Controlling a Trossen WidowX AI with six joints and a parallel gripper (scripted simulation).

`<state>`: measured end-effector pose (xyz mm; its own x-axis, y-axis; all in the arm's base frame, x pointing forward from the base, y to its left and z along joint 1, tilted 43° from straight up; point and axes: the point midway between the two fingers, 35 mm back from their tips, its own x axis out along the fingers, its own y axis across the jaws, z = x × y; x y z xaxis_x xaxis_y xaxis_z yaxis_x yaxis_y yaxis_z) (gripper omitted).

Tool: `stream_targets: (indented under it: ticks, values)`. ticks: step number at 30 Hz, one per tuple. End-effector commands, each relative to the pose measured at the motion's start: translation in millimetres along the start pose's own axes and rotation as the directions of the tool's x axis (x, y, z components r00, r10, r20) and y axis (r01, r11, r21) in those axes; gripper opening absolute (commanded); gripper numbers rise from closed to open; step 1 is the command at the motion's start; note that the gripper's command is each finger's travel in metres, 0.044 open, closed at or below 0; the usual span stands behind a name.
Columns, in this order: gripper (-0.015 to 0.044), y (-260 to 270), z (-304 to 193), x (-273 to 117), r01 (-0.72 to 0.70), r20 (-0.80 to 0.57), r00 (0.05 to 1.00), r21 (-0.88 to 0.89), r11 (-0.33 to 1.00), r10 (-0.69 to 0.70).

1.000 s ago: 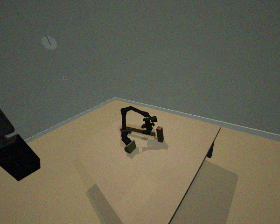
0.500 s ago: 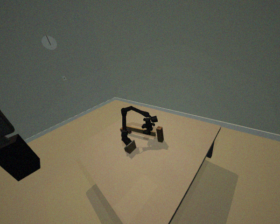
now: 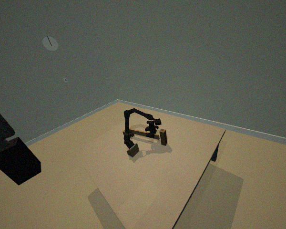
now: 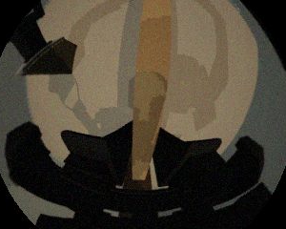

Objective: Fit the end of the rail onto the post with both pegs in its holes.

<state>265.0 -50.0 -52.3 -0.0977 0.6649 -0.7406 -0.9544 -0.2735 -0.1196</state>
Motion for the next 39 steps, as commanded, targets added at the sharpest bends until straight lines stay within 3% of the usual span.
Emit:
stream_targets:
  ticks: [1,39]
  values:
    - [0.0,-1.3,-3.3,-2.7,0.006,-0.008,1.0,-0.004,1.0,-0.006]
    - [0.0,-1.3,-12.4,-3.0,0.006,-0.009,1.0,-0.004,1.0,-0.006]
